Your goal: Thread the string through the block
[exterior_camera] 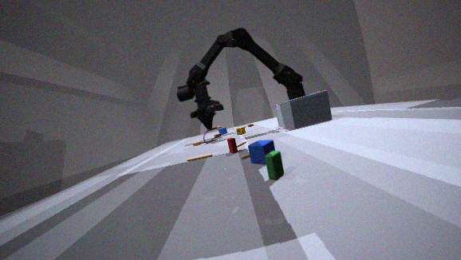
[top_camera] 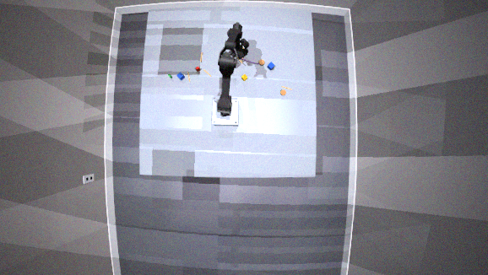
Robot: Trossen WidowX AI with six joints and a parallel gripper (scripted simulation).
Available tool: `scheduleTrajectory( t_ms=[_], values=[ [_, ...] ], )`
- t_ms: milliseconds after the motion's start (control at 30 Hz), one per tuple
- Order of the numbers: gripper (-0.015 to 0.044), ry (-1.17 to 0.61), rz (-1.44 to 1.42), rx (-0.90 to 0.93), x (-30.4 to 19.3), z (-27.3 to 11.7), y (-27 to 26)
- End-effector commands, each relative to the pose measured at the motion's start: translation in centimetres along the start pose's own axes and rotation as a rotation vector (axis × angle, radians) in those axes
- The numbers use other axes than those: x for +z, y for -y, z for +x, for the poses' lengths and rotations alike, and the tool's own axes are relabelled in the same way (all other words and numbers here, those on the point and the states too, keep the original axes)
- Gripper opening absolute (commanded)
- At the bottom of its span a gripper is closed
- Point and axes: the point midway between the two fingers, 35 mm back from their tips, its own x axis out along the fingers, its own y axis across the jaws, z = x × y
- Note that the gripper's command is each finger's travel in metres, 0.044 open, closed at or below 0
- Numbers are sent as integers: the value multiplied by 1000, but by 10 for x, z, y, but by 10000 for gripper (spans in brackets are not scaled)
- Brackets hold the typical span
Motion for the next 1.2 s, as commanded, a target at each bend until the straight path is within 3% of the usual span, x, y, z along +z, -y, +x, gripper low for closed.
scheduleTrajectory(
  t_ms=[0,1167],
  values=[
    [0,-6,1,2,-8,-2,-1],
    [0,-17,6,2,-54,-3,0]
  ],
)
